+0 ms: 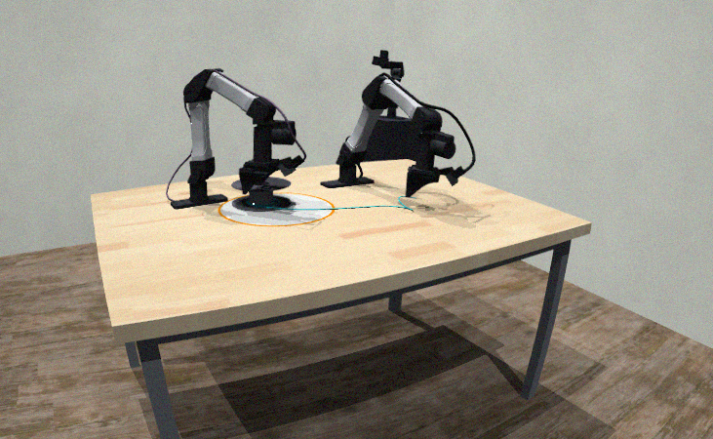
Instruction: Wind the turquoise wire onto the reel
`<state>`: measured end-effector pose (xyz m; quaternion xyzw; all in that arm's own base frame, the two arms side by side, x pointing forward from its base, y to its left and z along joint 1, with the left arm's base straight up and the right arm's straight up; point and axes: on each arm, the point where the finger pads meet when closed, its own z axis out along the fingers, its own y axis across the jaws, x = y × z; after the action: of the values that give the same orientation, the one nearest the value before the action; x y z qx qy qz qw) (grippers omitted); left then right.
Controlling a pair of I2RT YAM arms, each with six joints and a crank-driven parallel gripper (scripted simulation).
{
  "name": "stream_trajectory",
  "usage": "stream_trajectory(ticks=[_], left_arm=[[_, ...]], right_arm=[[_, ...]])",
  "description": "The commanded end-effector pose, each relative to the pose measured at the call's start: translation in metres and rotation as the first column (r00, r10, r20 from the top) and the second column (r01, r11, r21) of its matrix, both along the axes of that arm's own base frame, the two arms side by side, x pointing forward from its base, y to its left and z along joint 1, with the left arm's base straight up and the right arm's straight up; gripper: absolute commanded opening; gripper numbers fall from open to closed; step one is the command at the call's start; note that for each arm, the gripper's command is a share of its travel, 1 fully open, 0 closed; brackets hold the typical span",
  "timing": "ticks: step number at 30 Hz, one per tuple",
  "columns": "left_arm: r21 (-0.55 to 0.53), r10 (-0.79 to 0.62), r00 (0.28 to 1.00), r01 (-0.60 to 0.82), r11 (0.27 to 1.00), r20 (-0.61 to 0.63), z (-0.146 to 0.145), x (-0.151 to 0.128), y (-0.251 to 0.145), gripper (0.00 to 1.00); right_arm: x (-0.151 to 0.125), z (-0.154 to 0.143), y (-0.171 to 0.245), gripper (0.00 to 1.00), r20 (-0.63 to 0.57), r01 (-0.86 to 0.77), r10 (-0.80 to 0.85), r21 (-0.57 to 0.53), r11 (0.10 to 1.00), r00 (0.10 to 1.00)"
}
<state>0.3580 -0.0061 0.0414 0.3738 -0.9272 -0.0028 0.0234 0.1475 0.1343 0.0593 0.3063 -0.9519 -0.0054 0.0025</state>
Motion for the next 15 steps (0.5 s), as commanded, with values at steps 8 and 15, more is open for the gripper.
stream_trajectory(ticks=[8, 15], left_arm=[[0.012, -0.120, 0.992, 0.120, 0.993, 0.045, 0.008, 0.010, 0.001, 0.00], [0.012, -0.132, 0.990, 0.131, 0.991, 0.045, 0.004, 0.010, 0.000, 0.00]], right_arm=[[-0.038, -0.004, 0.044, 0.75, -0.006, 0.624, -0.624, -0.002, 0.781, 0.781], [-0.020, -0.004, 0.062, 0.75, -0.015, 0.869, -0.869, -0.008, 0.495, 0.495]])
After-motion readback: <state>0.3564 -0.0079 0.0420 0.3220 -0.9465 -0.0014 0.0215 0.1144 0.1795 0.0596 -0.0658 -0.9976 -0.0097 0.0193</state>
